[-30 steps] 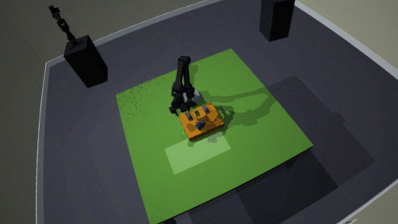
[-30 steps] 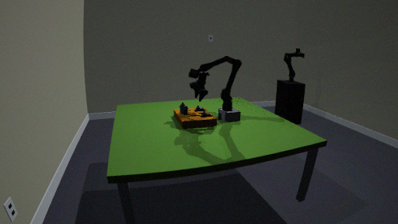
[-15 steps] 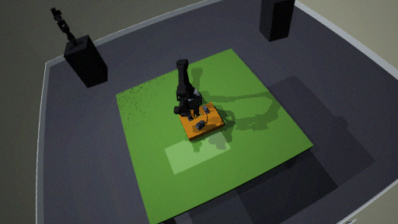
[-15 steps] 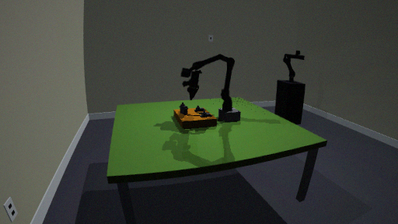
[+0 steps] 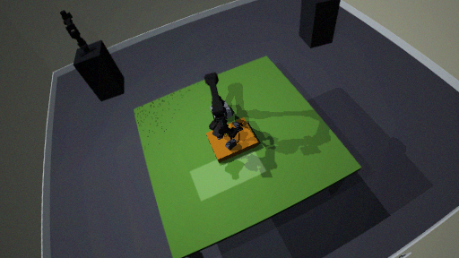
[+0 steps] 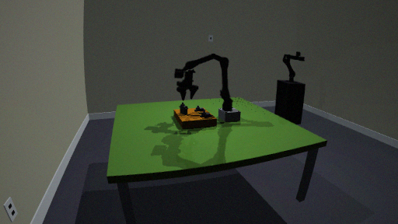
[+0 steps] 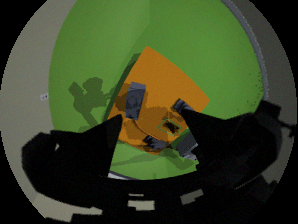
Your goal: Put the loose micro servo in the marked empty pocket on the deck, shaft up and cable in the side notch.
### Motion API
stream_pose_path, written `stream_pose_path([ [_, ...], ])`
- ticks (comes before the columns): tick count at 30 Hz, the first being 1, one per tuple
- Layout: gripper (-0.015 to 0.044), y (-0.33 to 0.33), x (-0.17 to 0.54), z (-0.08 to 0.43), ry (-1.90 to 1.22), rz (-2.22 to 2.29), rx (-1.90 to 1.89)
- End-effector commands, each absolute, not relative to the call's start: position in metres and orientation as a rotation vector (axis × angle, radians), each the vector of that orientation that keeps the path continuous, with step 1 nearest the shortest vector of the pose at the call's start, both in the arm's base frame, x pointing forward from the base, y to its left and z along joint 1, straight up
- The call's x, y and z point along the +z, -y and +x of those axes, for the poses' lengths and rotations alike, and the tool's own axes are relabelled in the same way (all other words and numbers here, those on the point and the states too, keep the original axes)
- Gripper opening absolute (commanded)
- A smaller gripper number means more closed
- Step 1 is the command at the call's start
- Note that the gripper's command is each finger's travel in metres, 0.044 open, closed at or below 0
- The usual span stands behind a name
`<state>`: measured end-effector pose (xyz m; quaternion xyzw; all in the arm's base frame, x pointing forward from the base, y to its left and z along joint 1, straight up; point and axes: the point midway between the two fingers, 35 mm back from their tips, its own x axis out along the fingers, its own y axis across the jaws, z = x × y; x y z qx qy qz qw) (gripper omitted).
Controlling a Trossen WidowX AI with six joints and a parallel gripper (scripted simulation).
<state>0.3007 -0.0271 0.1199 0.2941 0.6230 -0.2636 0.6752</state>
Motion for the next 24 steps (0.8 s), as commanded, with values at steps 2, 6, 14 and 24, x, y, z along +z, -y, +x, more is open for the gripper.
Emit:
stream_pose_path([
  [2,0.044,0.008,0.119,0.315,-1.387,0.798,-0.748],
  [6,0.044,-0.006,0.118,0.323,-1.364,0.89,-0.851],
  [14,0.044,-0.008,0.118,0.325,-1.36,0.905,-0.868],
  [24,0.044,-0.008,0.093,0.325,-1.36,0.905,-0.868],
])
